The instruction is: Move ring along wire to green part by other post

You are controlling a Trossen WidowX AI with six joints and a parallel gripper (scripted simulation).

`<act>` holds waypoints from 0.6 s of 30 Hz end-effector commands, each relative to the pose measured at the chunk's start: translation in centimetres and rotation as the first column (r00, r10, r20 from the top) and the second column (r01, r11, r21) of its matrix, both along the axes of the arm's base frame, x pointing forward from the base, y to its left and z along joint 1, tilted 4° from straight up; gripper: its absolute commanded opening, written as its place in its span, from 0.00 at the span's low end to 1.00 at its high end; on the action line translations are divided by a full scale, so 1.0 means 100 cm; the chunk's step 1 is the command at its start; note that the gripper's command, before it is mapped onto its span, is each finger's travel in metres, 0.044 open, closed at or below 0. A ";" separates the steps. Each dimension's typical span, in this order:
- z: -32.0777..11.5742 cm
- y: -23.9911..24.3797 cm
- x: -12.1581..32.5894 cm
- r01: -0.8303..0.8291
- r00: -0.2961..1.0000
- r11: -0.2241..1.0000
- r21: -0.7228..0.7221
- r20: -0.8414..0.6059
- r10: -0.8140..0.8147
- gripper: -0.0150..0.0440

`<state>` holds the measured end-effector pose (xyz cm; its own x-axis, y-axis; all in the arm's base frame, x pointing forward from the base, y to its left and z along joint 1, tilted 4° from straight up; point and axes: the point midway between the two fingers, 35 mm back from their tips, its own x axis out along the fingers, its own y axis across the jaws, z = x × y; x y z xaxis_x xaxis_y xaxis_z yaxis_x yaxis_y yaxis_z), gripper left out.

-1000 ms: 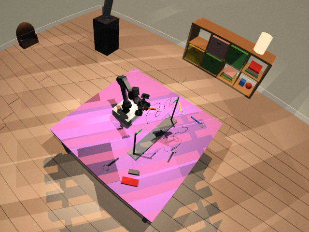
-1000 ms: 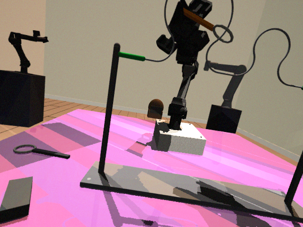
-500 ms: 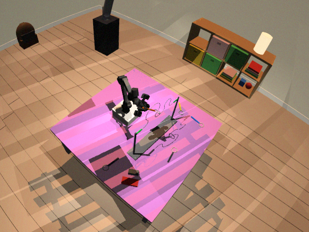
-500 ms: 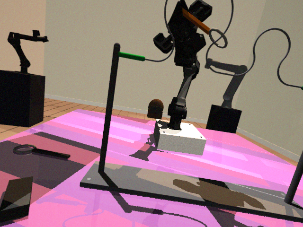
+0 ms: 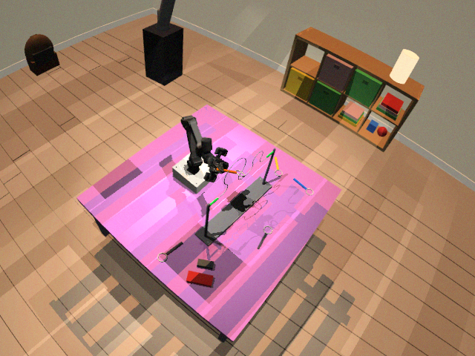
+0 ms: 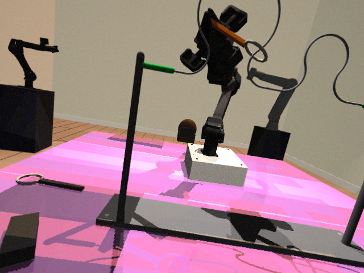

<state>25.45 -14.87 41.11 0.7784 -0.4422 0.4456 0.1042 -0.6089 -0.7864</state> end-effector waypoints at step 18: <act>-0.068 -0.021 -0.003 -0.002 0.997 0.907 0.421 0.072 -0.031 0.00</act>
<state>25.06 -16.72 35.55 0.7411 -0.5945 0.3119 0.1640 -0.2902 -0.9428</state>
